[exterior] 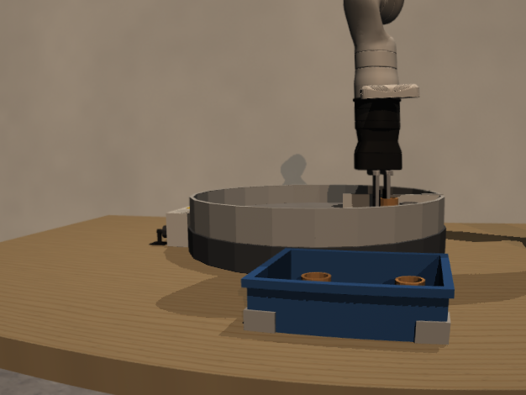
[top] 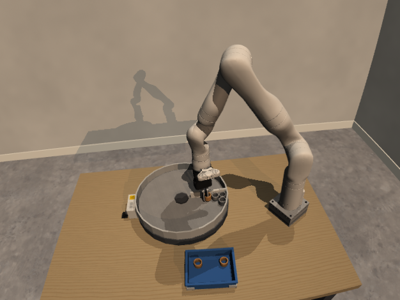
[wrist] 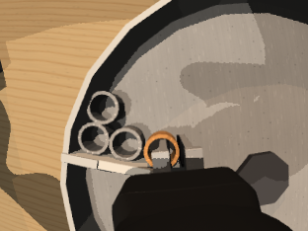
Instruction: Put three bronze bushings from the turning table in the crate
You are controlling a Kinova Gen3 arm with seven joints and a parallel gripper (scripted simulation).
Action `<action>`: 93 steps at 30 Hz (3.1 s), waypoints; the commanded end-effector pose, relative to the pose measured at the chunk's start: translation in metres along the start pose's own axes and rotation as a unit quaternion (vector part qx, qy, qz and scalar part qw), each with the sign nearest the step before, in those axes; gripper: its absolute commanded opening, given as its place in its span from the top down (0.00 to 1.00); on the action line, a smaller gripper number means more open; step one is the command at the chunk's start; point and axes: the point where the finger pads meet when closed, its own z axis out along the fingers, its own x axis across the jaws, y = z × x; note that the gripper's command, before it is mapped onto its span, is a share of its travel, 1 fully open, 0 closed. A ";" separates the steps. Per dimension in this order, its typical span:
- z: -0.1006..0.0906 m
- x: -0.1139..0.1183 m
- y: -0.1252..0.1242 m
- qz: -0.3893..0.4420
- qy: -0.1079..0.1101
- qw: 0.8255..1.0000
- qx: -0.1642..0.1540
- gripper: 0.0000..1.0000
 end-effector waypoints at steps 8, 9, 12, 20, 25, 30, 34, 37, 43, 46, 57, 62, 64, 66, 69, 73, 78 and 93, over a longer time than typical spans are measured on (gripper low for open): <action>-0.007 0.001 0.000 0.000 0.001 1.000 0.000 1.00; -0.008 0.001 0.000 0.000 0.001 1.000 0.000 1.00; -0.008 0.001 0.000 0.000 0.001 1.000 0.000 1.00; -0.008 0.001 0.000 0.000 0.001 1.000 0.000 1.00; -0.014 0.001 0.000 0.000 0.001 1.000 0.000 1.00; -0.016 0.001 0.000 0.000 0.001 1.000 0.000 1.00; -0.016 0.001 0.000 0.000 0.001 1.000 0.000 1.00; -0.016 0.001 0.000 0.000 0.001 1.000 0.000 1.00; -0.023 0.000 0.000 0.000 0.001 1.000 0.000 1.00; -0.023 0.000 0.000 0.000 0.001 1.000 0.000 1.00; -0.026 0.000 0.000 0.000 0.001 1.000 0.000 1.00; -0.030 0.000 0.000 0.000 0.001 1.000 0.000 1.00; -0.030 0.000 0.000 0.000 0.001 1.000 0.000 1.00; -0.030 0.000 0.000 0.000 0.001 1.000 0.000 1.00; -0.030 0.000 0.000 0.000 0.001 1.000 0.000 1.00; -0.032 0.000 0.000 0.000 0.001 1.000 0.000 1.00; -0.038 0.000 0.000 0.000 0.001 1.000 0.000 1.00; -0.056 0.000 0.000 0.000 0.001 1.000 0.000 1.00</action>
